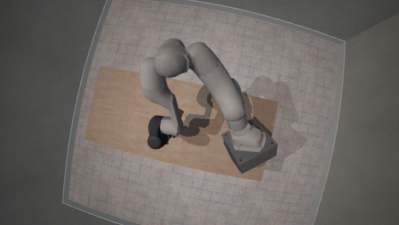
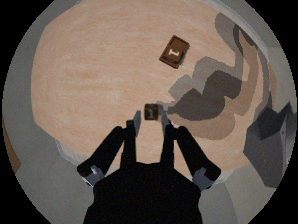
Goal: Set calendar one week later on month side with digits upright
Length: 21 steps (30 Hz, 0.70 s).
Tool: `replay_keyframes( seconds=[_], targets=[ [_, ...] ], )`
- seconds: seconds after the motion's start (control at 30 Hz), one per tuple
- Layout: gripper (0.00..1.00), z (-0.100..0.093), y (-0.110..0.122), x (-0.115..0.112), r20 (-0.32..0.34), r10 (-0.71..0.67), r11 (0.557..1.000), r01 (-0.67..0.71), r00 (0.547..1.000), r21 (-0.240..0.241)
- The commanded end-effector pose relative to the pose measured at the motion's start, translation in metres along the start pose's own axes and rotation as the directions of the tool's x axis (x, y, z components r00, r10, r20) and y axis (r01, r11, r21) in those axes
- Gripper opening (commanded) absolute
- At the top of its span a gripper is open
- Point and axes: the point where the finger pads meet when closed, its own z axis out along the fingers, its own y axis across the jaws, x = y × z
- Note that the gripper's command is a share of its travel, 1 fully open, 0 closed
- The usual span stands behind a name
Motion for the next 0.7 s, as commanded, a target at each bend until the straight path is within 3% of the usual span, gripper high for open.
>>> replay_keyframes(
  seconds=[0.0,0.67],
  targets=[
    [0.29,0.0017,-0.0001,0.0005,0.001,0.007,1.0,-0.007,1.0,-0.001],
    [0.29,0.0043,-0.0001,0.0005,0.001,0.007,1.0,-0.007,1.0,-0.001]
  ],
)
